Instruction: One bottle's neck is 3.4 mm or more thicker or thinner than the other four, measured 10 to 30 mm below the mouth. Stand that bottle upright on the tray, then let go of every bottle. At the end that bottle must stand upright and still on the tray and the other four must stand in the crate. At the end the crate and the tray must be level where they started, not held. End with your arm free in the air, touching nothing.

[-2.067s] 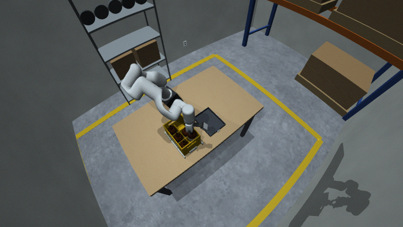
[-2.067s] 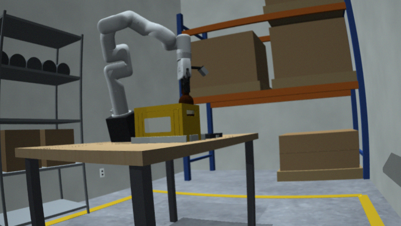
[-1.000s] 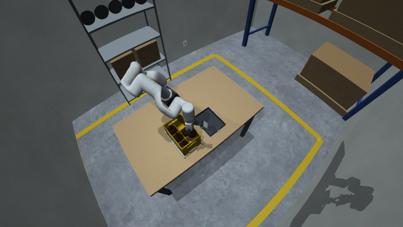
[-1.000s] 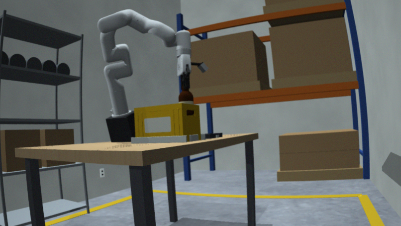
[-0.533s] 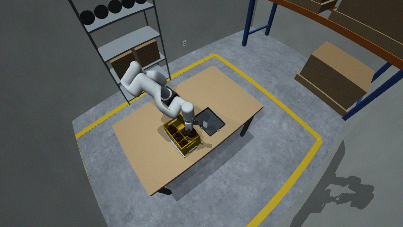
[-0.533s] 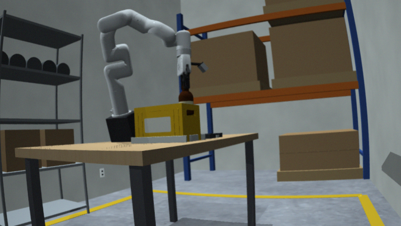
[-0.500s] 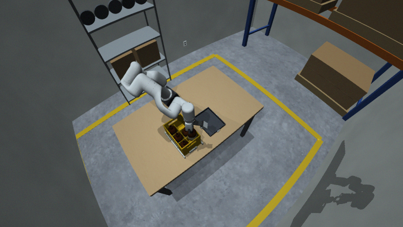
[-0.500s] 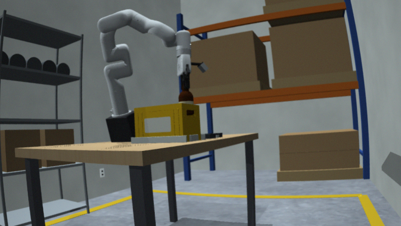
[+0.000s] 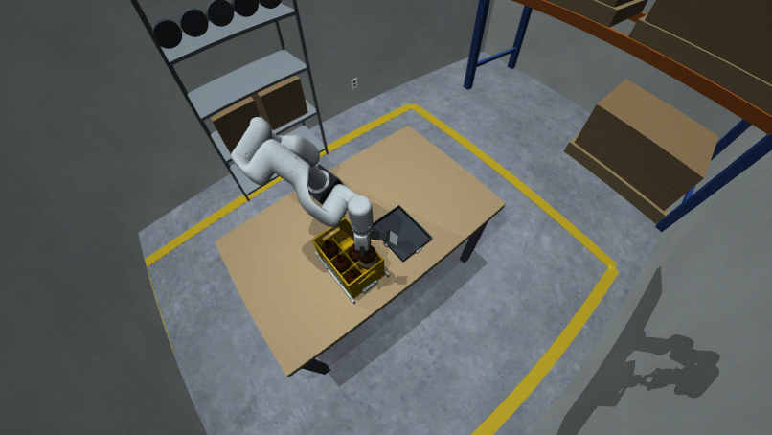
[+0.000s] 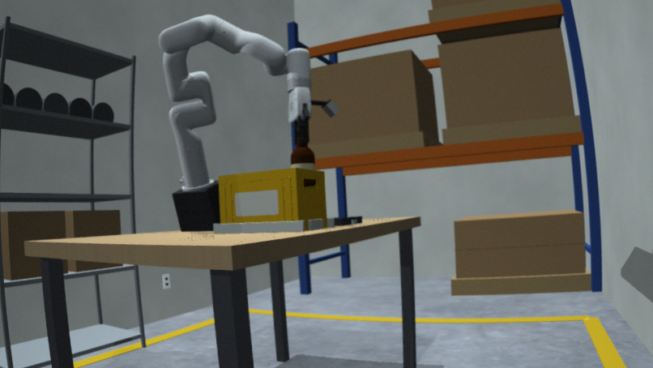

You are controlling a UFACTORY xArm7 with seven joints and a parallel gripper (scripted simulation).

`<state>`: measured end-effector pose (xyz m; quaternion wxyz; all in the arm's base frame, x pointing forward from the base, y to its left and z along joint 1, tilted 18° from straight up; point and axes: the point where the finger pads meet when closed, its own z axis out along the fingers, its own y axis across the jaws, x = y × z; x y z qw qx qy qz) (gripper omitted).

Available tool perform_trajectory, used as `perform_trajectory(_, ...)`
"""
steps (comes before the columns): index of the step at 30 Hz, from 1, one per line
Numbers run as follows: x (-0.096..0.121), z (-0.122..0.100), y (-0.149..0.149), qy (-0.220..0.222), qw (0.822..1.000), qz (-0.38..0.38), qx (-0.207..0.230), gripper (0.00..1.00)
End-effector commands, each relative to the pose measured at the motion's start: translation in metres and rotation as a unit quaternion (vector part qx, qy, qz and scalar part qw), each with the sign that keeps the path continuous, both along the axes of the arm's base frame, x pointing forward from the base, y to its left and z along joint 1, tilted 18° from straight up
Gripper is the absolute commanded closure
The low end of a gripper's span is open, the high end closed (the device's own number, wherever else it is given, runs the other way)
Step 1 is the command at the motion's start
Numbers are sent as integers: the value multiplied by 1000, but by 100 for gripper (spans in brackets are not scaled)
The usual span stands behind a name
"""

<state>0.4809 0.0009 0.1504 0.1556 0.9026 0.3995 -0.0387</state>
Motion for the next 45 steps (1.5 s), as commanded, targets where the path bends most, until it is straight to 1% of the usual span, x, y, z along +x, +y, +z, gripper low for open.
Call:
perform_trajectory(1, 1, 5, 2, -2, 1000, 1, 0, 100)
perform_trajectory(31, -1, 31, 11, -2, 1000, 1, 0, 100)
perform_trajectory(45, -1, 36, 12, -2, 1000, 1, 0, 100)
